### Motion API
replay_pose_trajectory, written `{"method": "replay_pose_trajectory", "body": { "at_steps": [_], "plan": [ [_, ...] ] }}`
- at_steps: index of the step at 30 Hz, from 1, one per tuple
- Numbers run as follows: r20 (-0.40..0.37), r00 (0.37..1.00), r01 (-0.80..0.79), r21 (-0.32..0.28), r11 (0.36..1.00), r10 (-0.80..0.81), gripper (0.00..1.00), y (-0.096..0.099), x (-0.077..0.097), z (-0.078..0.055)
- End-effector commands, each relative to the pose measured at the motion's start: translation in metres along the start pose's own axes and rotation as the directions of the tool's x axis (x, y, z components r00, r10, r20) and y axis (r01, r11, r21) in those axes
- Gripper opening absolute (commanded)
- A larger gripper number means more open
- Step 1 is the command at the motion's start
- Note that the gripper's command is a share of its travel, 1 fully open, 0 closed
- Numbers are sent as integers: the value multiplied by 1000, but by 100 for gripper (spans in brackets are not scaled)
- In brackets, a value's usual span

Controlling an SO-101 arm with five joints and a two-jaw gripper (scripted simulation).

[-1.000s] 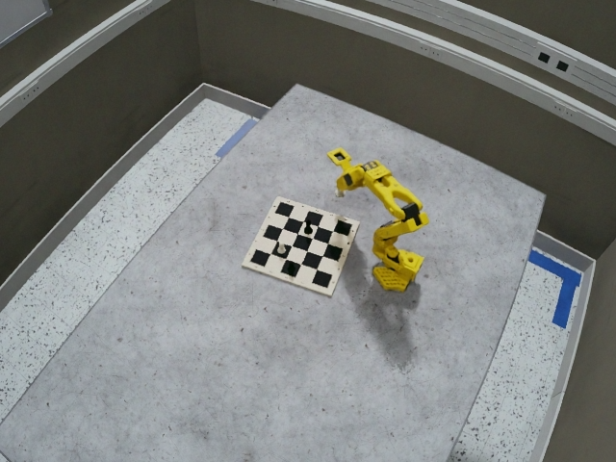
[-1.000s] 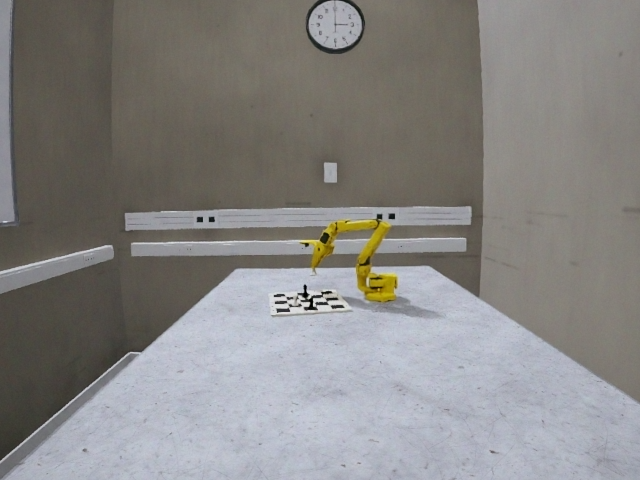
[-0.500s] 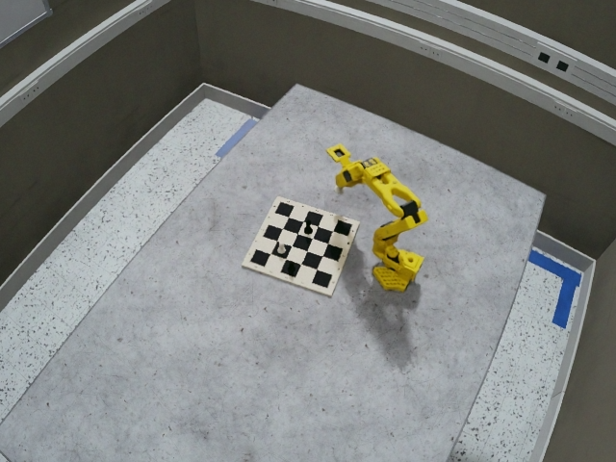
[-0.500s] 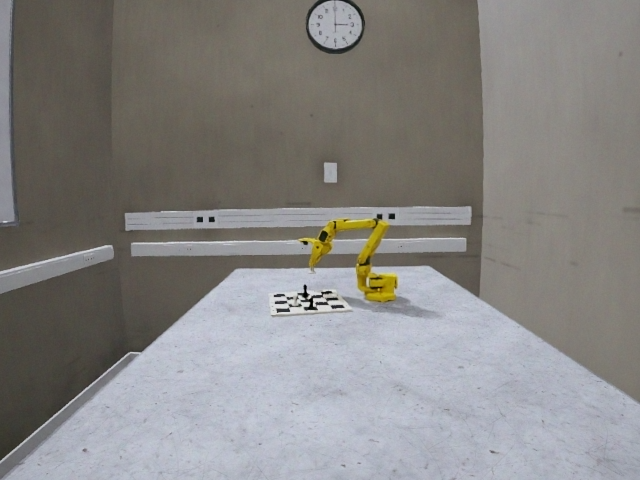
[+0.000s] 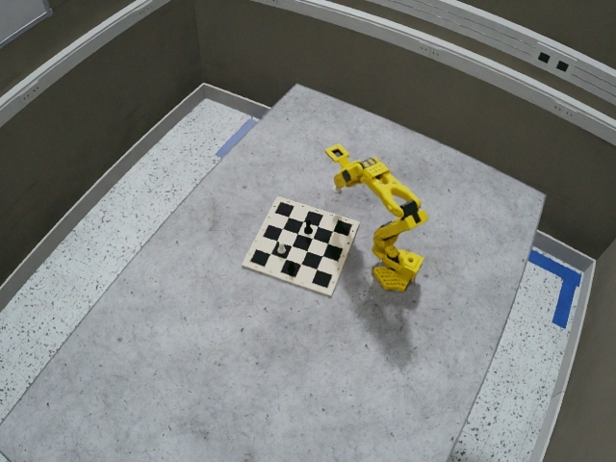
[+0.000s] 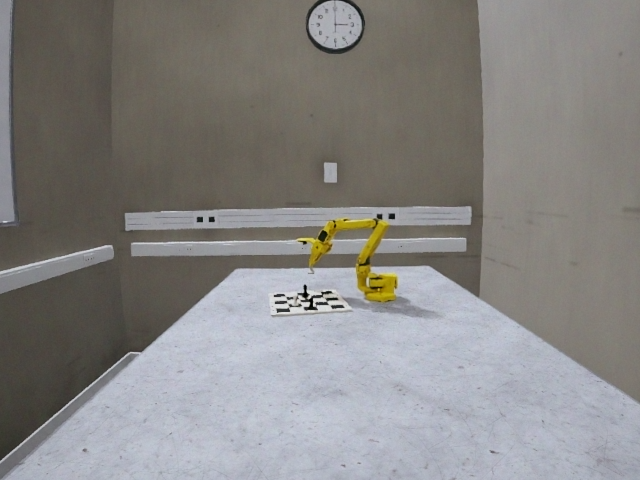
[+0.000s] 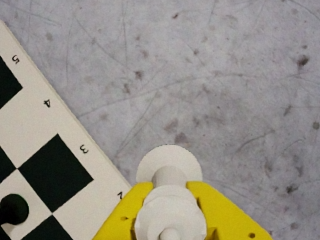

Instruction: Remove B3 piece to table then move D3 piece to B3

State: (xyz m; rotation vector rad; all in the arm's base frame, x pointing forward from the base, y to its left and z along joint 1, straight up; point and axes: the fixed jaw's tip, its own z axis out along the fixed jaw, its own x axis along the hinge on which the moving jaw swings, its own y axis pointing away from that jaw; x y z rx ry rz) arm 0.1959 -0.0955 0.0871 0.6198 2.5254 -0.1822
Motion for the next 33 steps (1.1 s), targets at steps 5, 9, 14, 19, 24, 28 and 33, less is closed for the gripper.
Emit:
{"method": "replay_pose_trajectory", "body": {
  "at_steps": [5, 9, 14, 19, 24, 28, 33],
  "plan": [
    [-5, 1000, 18, -9, 1000, -18, 0, 3, 2, 0],
    [-5, 1000, 18, -9, 1000, -18, 0, 3, 3, 0],
    [-5, 1000, 18, -9, 1000, -18, 0, 3, 3, 2],
    [-5, 1000, 18, -9, 1000, -18, 0, 3, 5, 4],
    [-5, 1000, 18, -9, 1000, -18, 0, 3, 7, 8],
    [-5, 1000, 18, -9, 1000, -18, 0, 3, 10, 12],
    [-6, 1000, 18, -9, 1000, -18, 0, 3, 14, 19]
  ]
}}
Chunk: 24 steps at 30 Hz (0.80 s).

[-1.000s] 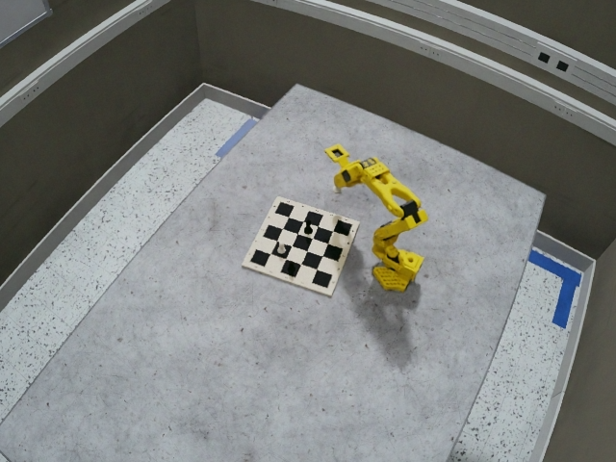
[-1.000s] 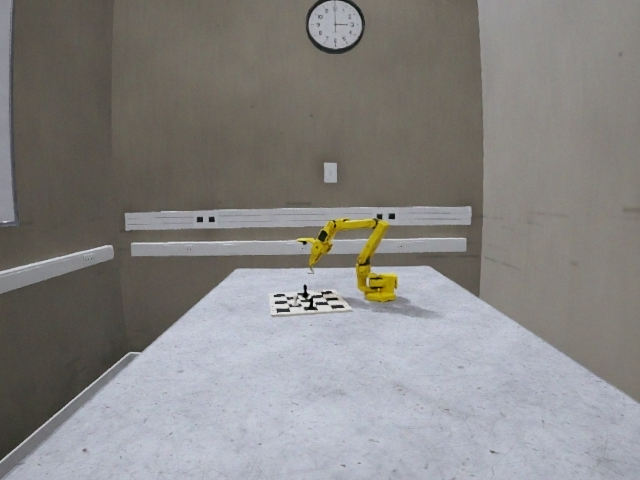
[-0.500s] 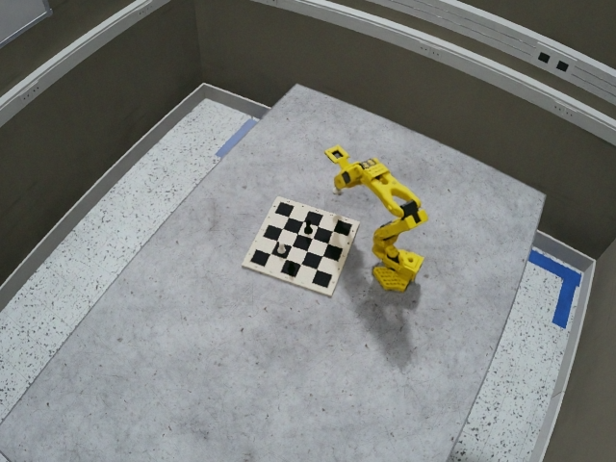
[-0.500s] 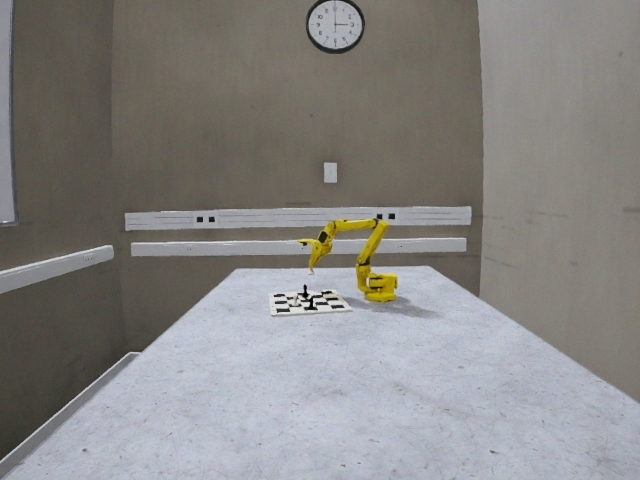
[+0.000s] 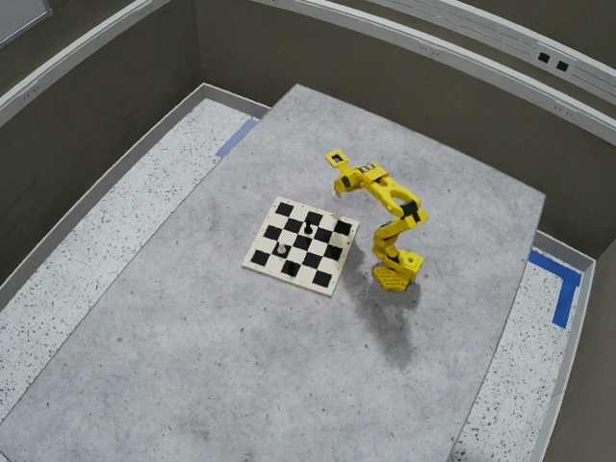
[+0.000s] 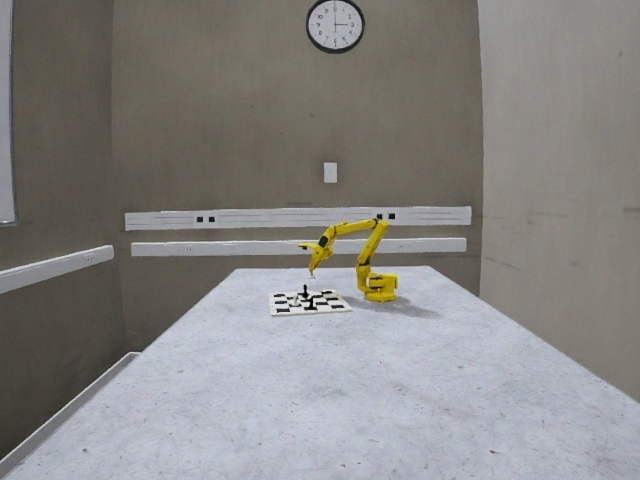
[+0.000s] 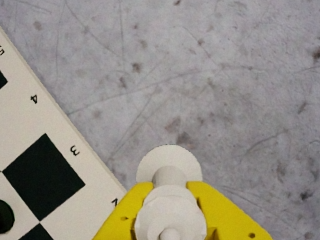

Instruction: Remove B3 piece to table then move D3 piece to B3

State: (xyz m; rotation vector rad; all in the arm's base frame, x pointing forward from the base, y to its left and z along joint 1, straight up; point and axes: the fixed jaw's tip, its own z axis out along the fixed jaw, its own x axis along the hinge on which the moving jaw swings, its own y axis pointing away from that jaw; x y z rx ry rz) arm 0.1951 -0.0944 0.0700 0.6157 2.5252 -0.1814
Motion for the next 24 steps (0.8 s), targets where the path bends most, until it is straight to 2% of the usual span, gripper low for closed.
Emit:
{"method": "replay_pose_trajectory", "body": {
  "at_steps": [1, 16, 24],
  "plan": [
    [-7, 1000, 16, -7, 1000, -16, 0, 3, 5, 7],
    [-7, 1000, 16, -7, 1000, -16, 0, 3, 14, 23],
    [-7, 1000, 16, -7, 1000, -16, 0, 3, 16, 26]
  ]
}}
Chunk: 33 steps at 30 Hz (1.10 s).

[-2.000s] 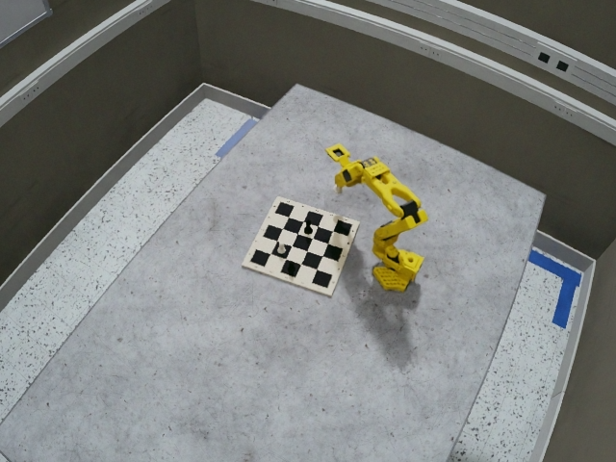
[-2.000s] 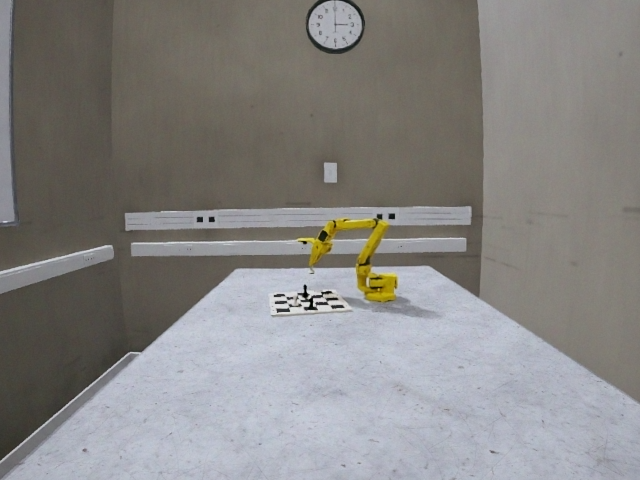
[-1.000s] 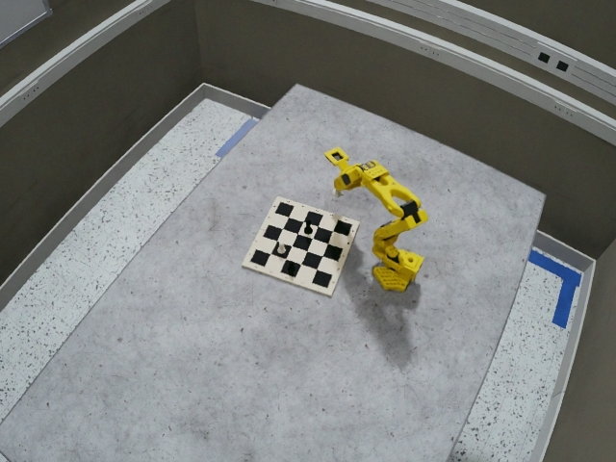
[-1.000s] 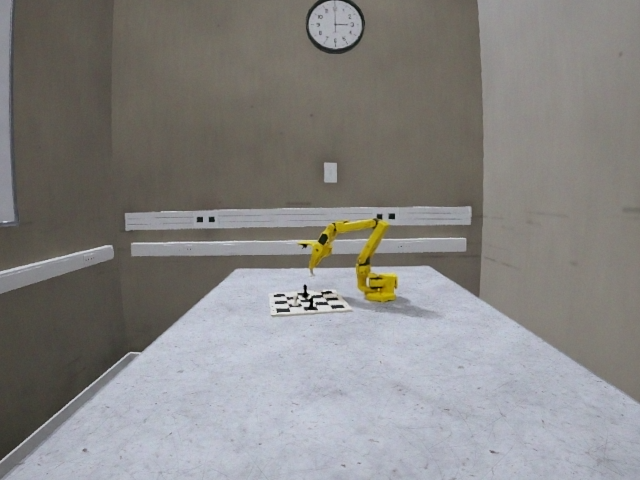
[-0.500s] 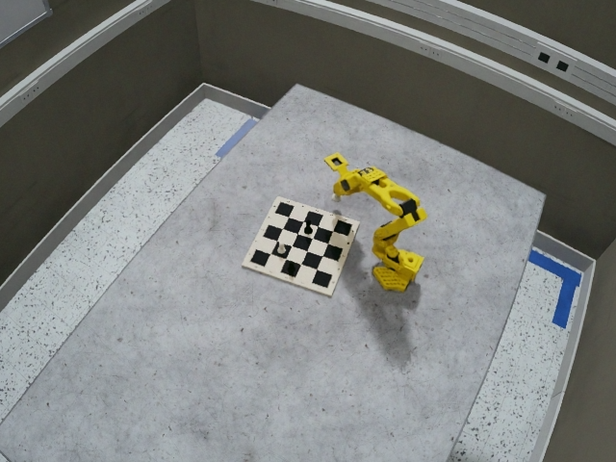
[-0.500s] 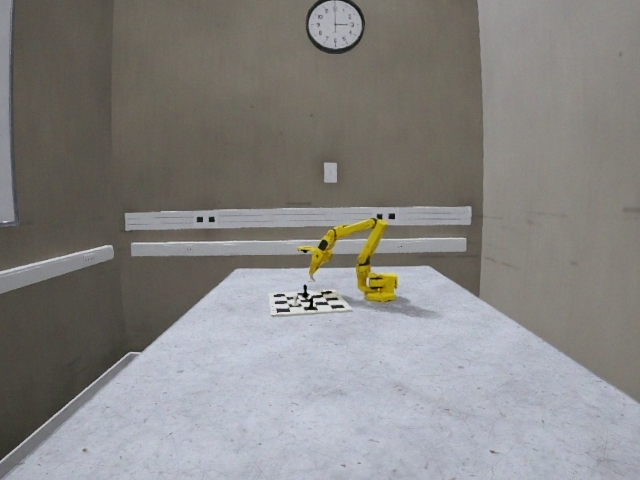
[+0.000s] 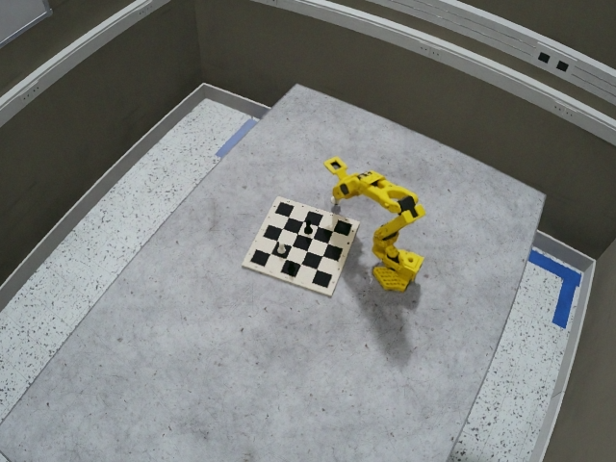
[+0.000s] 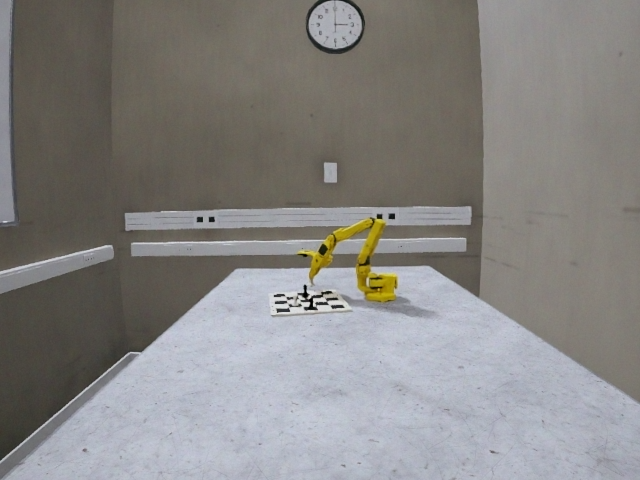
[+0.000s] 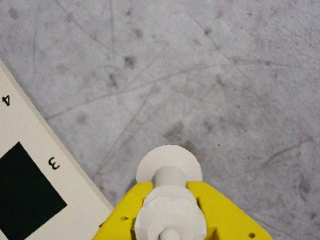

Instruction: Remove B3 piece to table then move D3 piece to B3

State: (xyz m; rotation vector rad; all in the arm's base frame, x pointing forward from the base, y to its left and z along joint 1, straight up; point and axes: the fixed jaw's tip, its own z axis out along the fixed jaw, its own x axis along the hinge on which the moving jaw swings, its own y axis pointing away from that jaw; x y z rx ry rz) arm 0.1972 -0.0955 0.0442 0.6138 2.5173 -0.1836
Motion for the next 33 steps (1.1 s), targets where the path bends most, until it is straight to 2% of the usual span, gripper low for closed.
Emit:
{"method": "replay_pose_trajectory", "body": {
  "at_steps": [1, 19, 33],
  "plan": [
    [-15, 1000, 16, -8, 1000, -16, 0, 3, 5, 4],
    [-16, 1000, 18, -9, 1000, -18, 0, 3, 12, 6],
    [-16, 1000, 18, -9, 1000, -18, 0, 3, 9, 4]
  ]
}}
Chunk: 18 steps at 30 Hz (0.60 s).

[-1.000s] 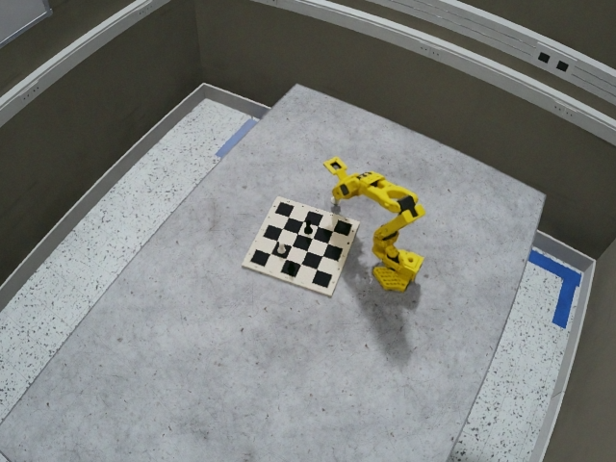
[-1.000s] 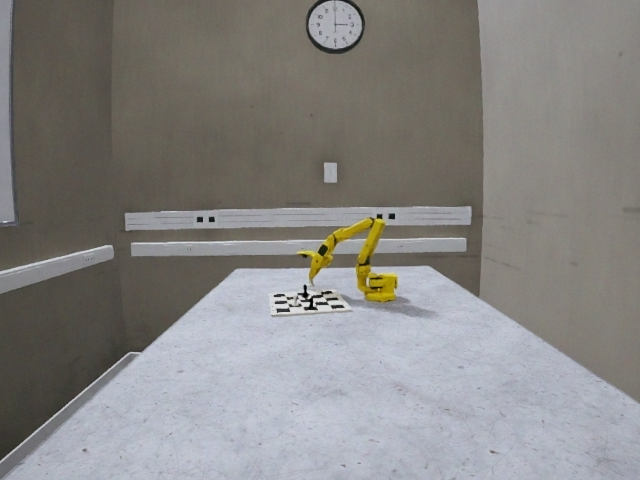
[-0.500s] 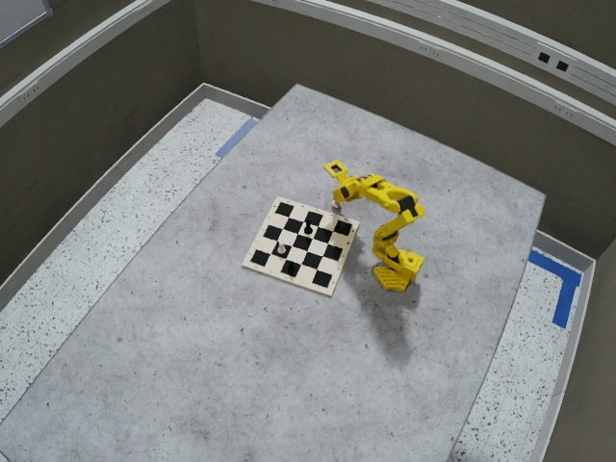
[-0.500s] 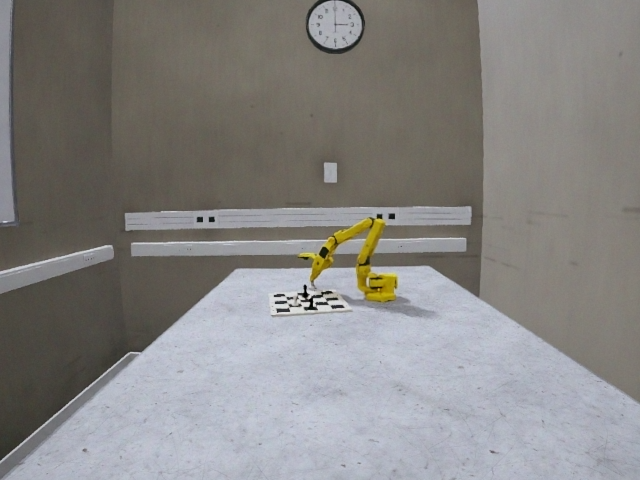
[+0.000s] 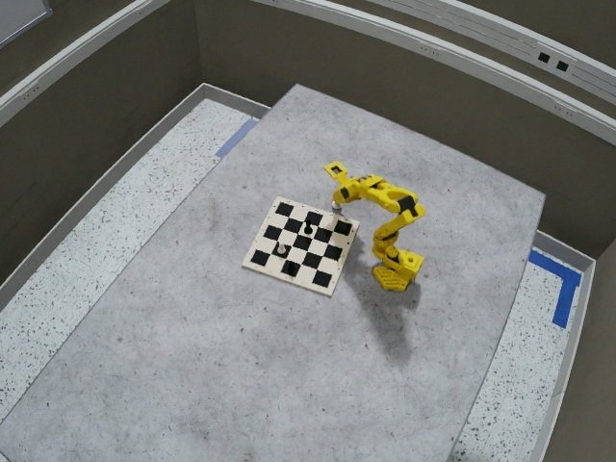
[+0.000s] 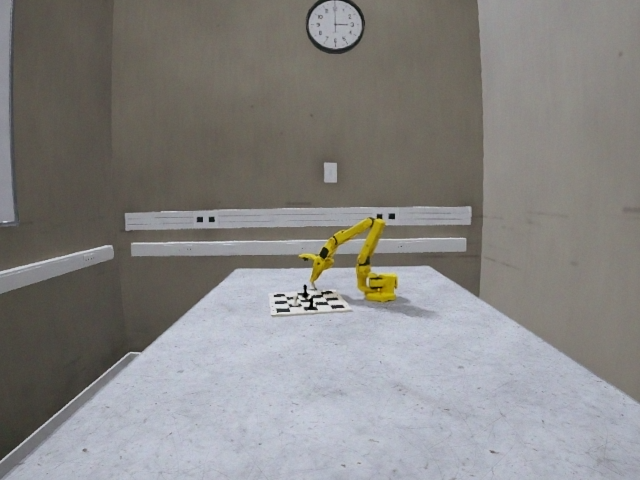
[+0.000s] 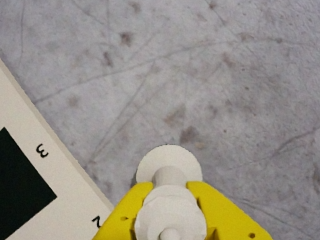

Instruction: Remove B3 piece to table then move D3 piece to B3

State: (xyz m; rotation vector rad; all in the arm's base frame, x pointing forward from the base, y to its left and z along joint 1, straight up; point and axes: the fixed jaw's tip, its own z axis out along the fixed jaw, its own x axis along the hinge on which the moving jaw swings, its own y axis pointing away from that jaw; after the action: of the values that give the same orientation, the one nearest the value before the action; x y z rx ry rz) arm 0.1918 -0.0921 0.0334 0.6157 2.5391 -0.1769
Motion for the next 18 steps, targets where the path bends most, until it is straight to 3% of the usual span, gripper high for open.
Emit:
{"method": "replay_pose_trajectory", "body": {
  "at_steps": [1, 18],
  "plan": [
    [6, 1000, 16, -7, 1000, -16, 0, 3, -3, -2],
    [7, 1000, 15, -7, 1000, -15, 0, 3, -8, -4]
  ]
}}
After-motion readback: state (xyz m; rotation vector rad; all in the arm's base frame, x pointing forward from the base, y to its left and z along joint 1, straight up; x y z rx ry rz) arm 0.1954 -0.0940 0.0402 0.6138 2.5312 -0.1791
